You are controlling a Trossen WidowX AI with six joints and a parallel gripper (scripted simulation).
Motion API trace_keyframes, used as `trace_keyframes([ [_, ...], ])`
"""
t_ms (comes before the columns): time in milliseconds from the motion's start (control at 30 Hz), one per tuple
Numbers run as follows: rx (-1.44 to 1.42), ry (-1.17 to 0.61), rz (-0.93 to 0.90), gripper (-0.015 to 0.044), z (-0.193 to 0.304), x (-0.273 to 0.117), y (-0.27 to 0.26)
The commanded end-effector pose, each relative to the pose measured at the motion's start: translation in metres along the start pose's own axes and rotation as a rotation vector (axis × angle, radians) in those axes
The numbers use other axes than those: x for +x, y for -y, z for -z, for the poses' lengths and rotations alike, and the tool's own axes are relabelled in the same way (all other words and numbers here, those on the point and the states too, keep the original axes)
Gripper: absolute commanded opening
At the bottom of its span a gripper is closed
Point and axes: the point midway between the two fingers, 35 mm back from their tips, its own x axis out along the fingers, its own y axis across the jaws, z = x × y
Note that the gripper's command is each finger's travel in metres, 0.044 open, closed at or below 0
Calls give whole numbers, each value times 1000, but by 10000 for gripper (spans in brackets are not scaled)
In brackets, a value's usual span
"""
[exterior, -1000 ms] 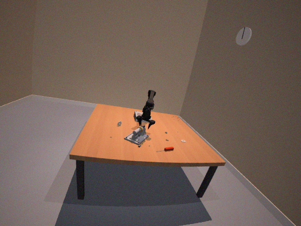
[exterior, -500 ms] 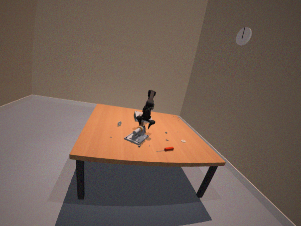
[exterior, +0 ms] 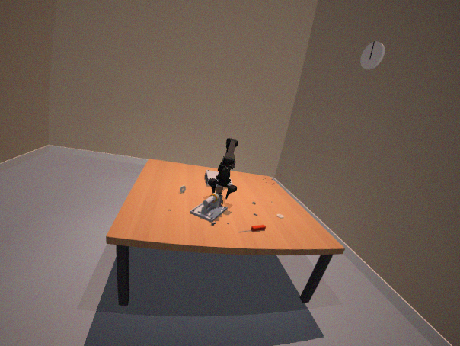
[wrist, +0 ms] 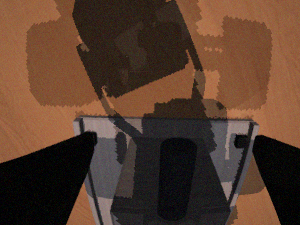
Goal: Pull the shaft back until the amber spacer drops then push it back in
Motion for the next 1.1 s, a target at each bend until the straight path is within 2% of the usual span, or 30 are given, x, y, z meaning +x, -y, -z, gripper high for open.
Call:
trace_keyframes([
  [0,5,18,-2,440,-4,10,-1],
  [1067,5,18,-2,440,-6,12,-2],
])
